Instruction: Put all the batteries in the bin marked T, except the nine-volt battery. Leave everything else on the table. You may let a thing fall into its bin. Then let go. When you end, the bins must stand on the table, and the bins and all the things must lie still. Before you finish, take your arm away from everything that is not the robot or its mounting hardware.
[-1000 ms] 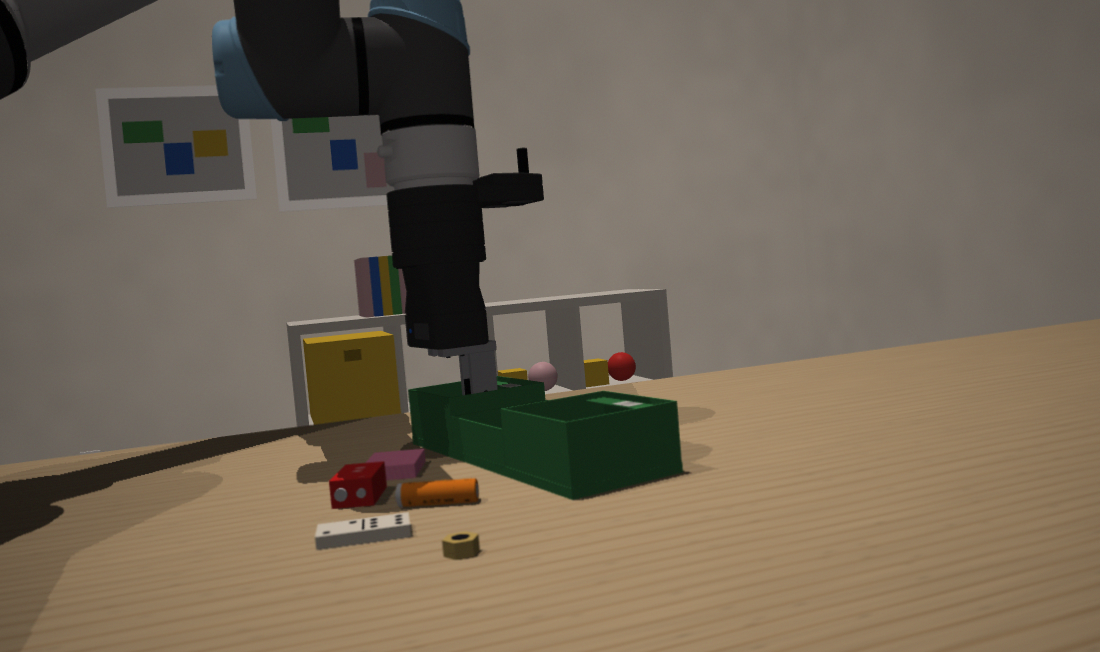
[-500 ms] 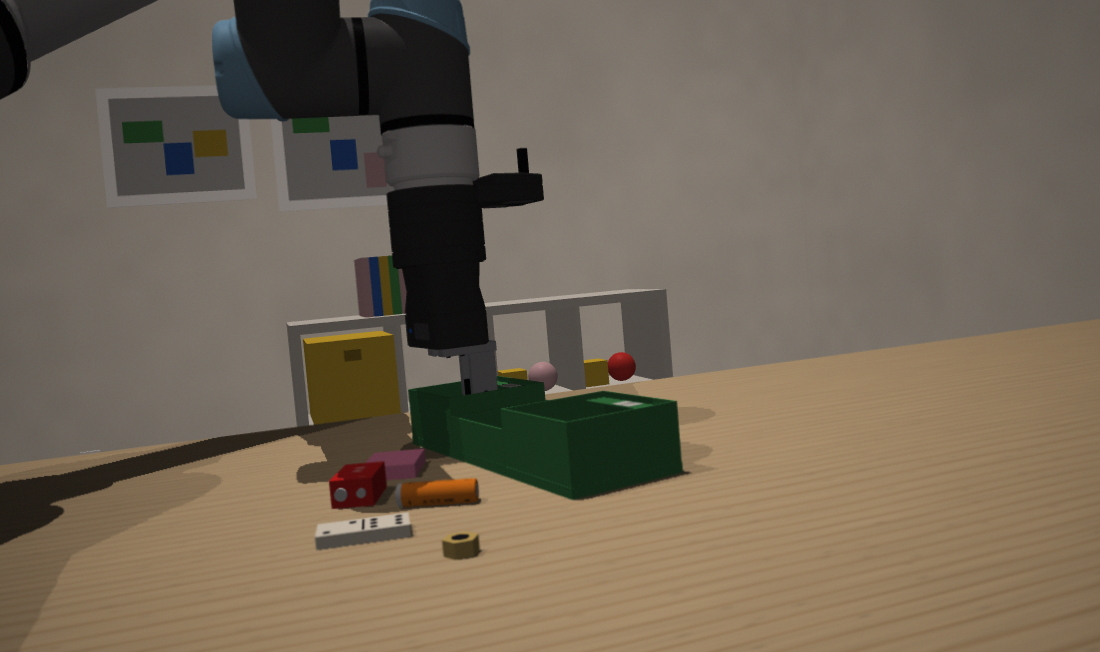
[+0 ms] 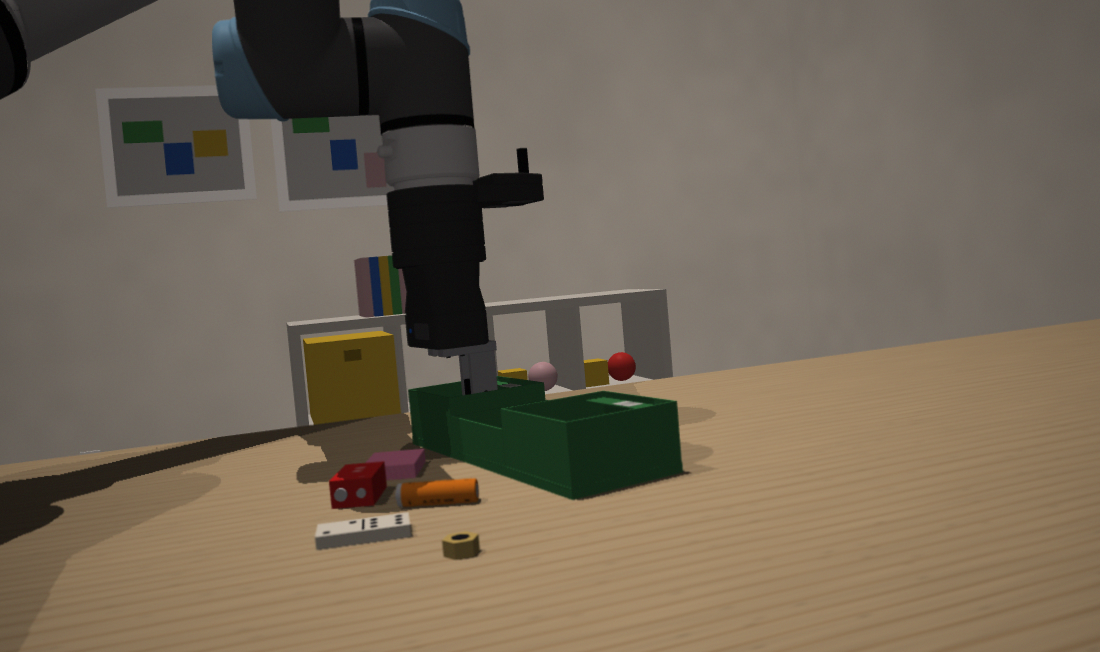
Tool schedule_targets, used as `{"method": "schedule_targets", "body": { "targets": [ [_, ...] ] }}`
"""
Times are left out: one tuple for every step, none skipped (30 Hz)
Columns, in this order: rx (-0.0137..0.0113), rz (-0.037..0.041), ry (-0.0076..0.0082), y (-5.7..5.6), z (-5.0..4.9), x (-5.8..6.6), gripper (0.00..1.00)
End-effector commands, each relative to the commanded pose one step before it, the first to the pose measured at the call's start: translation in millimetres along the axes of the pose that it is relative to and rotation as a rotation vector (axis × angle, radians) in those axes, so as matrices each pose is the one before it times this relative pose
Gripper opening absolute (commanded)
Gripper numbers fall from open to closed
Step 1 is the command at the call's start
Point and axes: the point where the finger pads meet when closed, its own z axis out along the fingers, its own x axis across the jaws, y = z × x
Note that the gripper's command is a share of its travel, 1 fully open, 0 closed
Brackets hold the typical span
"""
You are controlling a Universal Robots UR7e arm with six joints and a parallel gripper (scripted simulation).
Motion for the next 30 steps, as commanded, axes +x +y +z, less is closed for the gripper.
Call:
{"method": "schedule_targets", "body": {
  "targets": [
    [0.00094,-0.00033,0.00025,-0.38,-0.339,0.05,0.31],
    [0.00000,0.00000,0.00000,0.00,0.000,0.00,0.31],
    [0.00000,0.00000,0.00000,0.00,0.000,0.00,0.31],
    [0.00000,0.00000,0.00000,0.00,0.000,0.00,0.31],
    [0.00000,0.00000,0.00000,0.00,0.000,0.00,0.31],
    [0.00000,0.00000,0.00000,0.00,0.000,0.00,0.31],
    [0.00000,0.00000,0.00000,0.00,0.000,0.00,0.31],
    [0.00023,-0.00003,0.00010,-0.05,-1.281,-0.01,0.31],
    [0.00000,0.00000,0.00000,0.00,-1.317,0.00,0.31],
    [0.00000,0.00000,0.00000,0.00,-1.318,0.00,0.31],
    [0.00000,0.00000,0.00000,0.00,-1.320,0.00,0.31],
    [0.00000,0.00000,0.00000,0.00,-1.323,0.00,0.31],
    [0.00000,0.00000,0.00000,0.00,-1.325,0.00,0.31],
    [0.00000,0.00000,0.00000,0.00,-1.327,0.00,0.31],
    [0.00000,0.00000,0.00000,0.00,-1.328,0.00,0.31],
    [0.00000,0.00000,0.00000,0.00,-1.329,0.00,0.31],
    [0.00000,0.00000,0.00000,0.00,0.000,0.00,0.31],
    [0.00000,0.00000,0.00000,0.00,0.000,0.00,0.31],
    [-0.00001,0.00000,0.00000,-0.01,-1.360,0.01,0.31],
    [0.00000,0.00000,0.00000,0.00,-1.325,0.00,0.31],
    [0.00000,0.00000,0.00000,0.00,-1.324,0.00,0.31],
    [0.00000,0.00000,0.00000,0.00,-1.326,0.00,0.31],
    [0.00000,0.00000,0.00000,0.00,-1.327,0.00,0.31],
    [0.00000,0.00000,0.00000,0.00,-1.328,0.00,0.31],
    [-0.00003,-0.00001,-0.00001,-0.01,-1.415,0.01,0.31],
    [0.00000,0.00000,0.00000,0.00,-1.332,0.00,0.31],
    [0.00000,0.00000,0.00000,0.00,-1.332,0.00,0.31],
    [0.00000,0.00000,0.00000,0.00,-1.332,0.00,0.31],
    [0.00000,0.00000,0.00000,0.00,-1.332,0.00,0.31],
    [0.00000,0.00000,0.00000,0.00,-1.332,0.00,0.31]
  ]
}}
